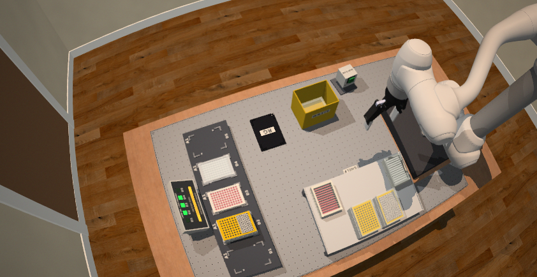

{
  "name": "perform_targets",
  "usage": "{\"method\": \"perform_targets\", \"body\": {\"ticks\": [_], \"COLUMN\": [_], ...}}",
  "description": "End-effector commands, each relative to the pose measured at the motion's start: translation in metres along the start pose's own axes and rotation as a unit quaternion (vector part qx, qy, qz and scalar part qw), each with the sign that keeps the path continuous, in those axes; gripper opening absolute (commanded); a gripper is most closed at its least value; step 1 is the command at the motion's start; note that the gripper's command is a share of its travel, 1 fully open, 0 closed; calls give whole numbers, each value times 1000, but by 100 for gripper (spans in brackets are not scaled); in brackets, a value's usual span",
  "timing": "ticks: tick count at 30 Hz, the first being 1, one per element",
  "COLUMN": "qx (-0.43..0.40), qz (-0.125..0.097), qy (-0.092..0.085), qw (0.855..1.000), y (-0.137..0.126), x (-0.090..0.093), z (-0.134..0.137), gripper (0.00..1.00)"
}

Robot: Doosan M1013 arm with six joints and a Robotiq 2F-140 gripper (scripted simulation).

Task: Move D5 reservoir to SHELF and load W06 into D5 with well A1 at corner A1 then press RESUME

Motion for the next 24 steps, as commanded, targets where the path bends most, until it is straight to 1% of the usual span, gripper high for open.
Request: {"method": "perform_targets", "body": {"ticks": [1, 4, 6, 16, 18, 21, 23, 24], "qx": [0, 0, 0, 0, 0, 0, 0, 0], "qz": [0, 0, 0, 0, 0, 0, 0, 0], "qy": [0, 0, 0, 0, 0, 0, 0, 0], "qw": [1000, 1000, 1000, 1000, 1000, 1000, 1000, 1000], "y": [0, 0, 0, 1, 1, -14, -14, -19], "x": [0, 0, 0, 0, 0, 0, 0, 0], "z": [14, 29, 29, 77, 77, 77, 77, 77], "gripper": [77, 77, 77, 77, 77, 77, 77, 77]}}
Point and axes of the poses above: the point where the finger pads meet when closed, its own x axis out along the fingers, its own z axis across the jaws, y = z × x, the point moved 7 cm from there along -x, back along the fingers, and after that the axes turned 2 degrees about -x, right-handed, at the moved point
